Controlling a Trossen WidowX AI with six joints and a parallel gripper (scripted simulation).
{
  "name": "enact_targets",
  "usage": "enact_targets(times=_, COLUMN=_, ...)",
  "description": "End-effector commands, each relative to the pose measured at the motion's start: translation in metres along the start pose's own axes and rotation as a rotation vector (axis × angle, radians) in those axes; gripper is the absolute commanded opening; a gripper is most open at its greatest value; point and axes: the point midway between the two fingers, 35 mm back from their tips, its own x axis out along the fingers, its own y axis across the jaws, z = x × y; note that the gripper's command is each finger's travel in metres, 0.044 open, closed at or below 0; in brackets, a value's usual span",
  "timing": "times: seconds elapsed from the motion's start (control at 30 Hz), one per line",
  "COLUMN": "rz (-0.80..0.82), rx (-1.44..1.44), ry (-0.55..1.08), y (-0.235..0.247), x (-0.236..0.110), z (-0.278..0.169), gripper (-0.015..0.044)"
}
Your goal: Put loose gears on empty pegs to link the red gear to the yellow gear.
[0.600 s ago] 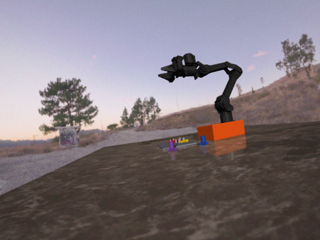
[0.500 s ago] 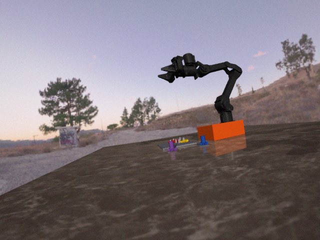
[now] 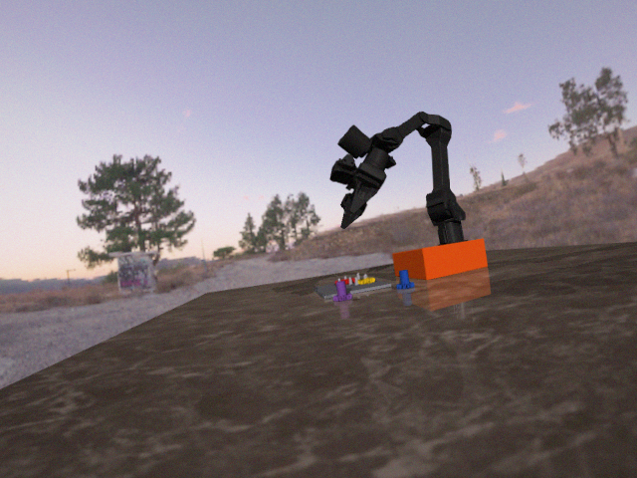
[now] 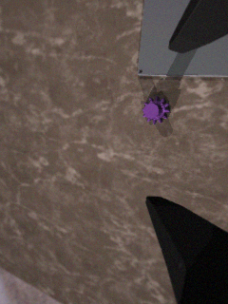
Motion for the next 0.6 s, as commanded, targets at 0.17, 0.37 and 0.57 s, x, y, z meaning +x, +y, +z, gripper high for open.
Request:
enact_targets(times=0.17, rz=-0.266, rx=0.067, ry=0.615, y=0.003, x=0.022, z=-0.128, gripper=0.0440)
enact_targets(times=0.37, rz=-0.274, rx=0.067, ry=0.626, y=-0.004, x=0.020, z=-0.130, gripper=0.0440)
enact_targets(times=0.57, rz=-0.275, rx=0.067, ry=0.626, y=-0.007, x=0.023, z=-0.133, gripper=0.0440)
